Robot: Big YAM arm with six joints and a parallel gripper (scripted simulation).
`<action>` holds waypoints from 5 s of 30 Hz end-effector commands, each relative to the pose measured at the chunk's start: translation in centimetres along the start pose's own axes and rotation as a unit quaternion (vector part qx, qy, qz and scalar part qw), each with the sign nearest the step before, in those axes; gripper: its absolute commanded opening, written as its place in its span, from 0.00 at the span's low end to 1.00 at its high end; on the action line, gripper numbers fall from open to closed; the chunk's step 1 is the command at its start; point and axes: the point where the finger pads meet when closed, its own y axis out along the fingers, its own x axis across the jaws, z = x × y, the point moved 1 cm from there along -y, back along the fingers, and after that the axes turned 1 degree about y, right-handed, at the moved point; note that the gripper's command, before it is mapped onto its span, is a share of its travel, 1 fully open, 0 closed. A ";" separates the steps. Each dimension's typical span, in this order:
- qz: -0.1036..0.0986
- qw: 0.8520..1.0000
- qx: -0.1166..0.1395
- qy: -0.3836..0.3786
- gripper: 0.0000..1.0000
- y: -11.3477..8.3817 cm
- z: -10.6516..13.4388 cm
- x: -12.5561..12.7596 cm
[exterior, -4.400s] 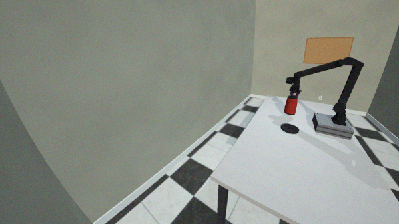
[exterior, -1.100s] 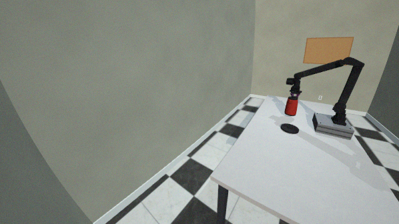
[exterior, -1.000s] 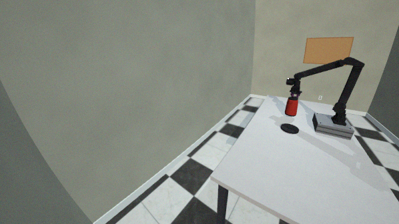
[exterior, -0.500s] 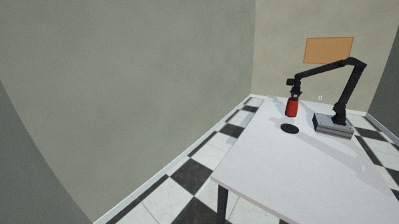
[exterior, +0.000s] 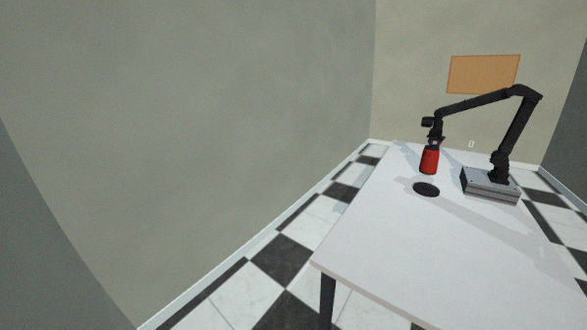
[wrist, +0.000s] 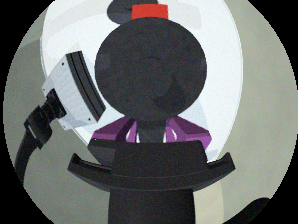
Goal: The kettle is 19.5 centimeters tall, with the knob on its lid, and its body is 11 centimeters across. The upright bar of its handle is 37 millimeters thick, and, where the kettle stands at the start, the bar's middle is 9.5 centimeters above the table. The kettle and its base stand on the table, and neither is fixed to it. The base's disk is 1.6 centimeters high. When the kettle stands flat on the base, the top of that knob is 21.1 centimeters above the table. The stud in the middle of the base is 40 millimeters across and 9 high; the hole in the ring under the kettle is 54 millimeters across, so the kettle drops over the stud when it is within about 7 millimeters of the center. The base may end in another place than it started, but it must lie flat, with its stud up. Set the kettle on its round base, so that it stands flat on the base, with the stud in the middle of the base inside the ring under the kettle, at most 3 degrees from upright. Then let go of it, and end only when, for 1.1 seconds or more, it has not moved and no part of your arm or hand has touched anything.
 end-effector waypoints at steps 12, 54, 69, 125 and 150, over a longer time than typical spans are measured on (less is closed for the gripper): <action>0.025 1.000 -0.007 0.007 0.00 -1.9 -4.4 1.1; 0.039 0.999 -0.018 0.007 0.00 -3.3 -16.2 3.4; 0.036 0.999 -0.019 0.007 0.00 -3.2 -18.7 4.4; 0.036 0.999 -0.020 0.007 0.00 -3.2 -19.4 4.6; 0.036 0.999 -0.020 0.007 0.00 -3.2 -19.4 4.6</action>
